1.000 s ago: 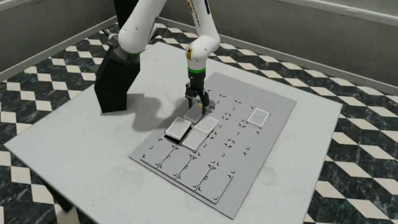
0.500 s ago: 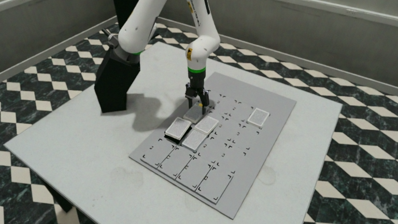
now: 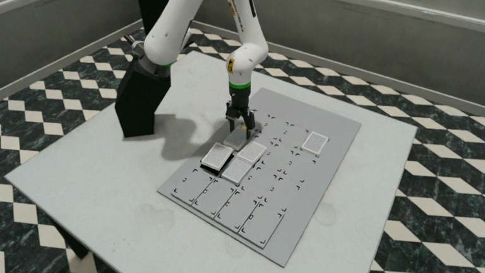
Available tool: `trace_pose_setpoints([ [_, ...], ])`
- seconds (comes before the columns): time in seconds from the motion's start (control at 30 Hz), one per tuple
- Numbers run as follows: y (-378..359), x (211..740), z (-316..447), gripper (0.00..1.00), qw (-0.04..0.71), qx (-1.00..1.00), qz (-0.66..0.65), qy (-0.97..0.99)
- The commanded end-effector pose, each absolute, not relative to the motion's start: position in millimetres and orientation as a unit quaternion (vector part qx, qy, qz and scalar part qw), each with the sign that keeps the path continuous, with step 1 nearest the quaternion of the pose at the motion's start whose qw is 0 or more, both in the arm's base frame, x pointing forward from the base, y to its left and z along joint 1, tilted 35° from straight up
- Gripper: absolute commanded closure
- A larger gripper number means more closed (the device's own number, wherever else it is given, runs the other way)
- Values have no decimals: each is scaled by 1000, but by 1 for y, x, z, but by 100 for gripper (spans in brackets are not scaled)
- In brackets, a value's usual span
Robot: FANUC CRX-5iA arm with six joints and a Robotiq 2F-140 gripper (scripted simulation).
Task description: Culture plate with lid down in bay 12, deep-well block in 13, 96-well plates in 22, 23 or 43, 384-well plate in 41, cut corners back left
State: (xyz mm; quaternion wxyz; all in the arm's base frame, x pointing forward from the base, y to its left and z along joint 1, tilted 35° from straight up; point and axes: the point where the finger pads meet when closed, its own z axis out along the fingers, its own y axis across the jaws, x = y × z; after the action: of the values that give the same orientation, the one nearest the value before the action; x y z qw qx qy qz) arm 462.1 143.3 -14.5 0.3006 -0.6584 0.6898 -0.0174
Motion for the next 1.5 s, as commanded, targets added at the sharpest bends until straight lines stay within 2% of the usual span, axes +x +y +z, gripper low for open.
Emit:
trace_pose_setpoints([
  [0.0,143,462,-14,40,301,-658,-18,690],
  [1.47,143,462,-14,42,301,-658,-18,690],
])
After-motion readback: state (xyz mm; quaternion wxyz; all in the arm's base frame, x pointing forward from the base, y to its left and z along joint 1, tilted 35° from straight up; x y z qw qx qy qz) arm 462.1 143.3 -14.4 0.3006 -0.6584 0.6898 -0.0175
